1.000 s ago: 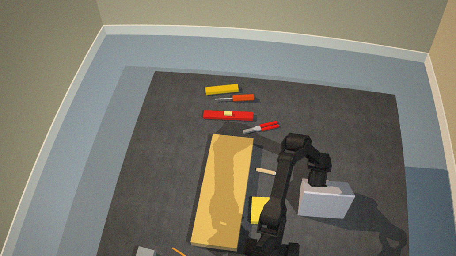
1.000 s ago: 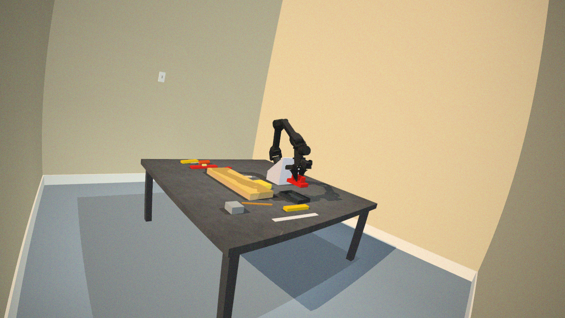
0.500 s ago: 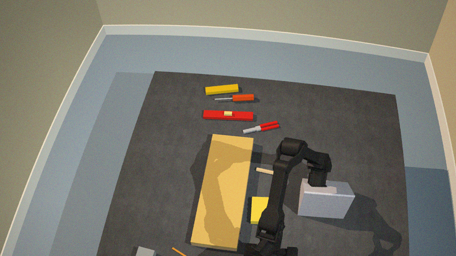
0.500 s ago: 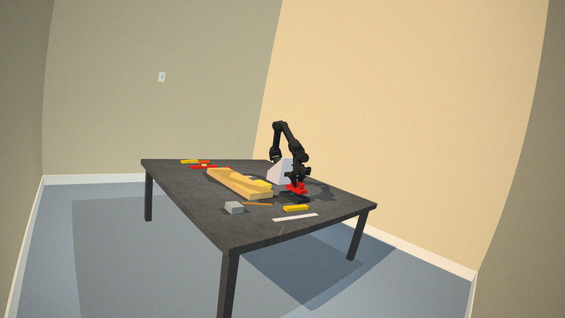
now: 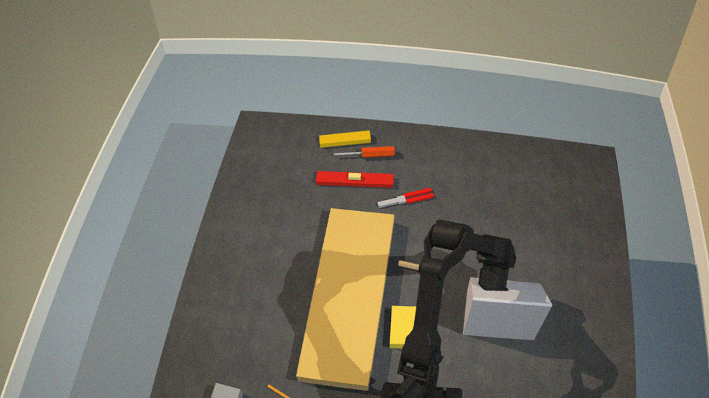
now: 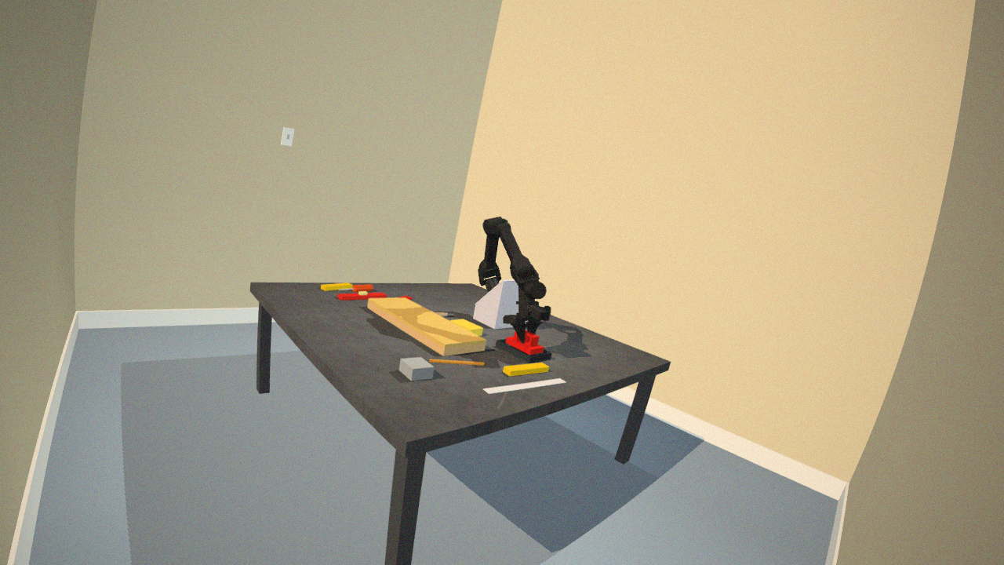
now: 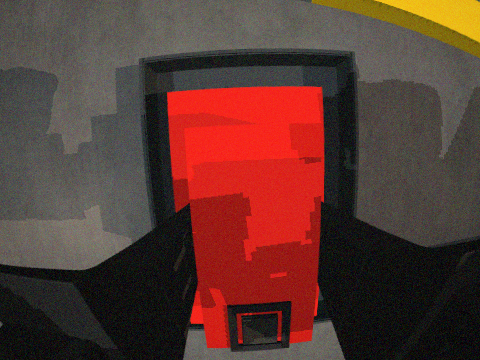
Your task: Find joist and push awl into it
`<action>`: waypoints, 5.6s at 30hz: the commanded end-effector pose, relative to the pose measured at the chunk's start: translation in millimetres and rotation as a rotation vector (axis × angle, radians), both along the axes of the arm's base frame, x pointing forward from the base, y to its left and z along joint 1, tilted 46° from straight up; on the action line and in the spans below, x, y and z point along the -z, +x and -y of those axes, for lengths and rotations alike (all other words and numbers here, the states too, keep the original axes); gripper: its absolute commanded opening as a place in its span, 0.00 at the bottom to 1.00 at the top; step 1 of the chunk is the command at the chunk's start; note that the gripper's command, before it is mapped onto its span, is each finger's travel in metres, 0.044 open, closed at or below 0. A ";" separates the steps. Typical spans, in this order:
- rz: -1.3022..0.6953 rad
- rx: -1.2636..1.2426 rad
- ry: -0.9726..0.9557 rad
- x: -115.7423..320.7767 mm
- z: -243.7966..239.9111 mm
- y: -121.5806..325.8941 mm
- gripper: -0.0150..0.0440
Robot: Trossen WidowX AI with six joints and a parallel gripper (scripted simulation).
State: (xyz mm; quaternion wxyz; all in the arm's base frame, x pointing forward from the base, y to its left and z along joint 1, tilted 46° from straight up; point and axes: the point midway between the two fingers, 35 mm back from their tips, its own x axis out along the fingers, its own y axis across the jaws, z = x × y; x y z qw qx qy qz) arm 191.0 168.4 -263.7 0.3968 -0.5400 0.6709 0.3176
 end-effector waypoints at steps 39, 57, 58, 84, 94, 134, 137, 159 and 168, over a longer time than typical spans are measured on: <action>0.154 0.228 -0.021 -98.7 -0.6 65.6 1.00; 0.745 1.141 -0.311 -284.3 265.0 83.5 1.00; 0.778 1.189 -0.337 -292.9 278.3 74.8 1.00; 0.921 1.397 -0.471 -316.2 327.6 21.4 1.00; 0.919 1.397 -0.470 -304.9 338.8 19.4 1.00; 0.922 1.396 -0.472 -288.6 356.0 15.4 0.25; 0.920 1.398 -0.467 -294.8 348.3 19.6 0.25; 0.919 1.397 -0.469 -370.8 270.9 32.6 0.25; 0.740 1.413 -0.244 -348.0 268.4 39.7 0.25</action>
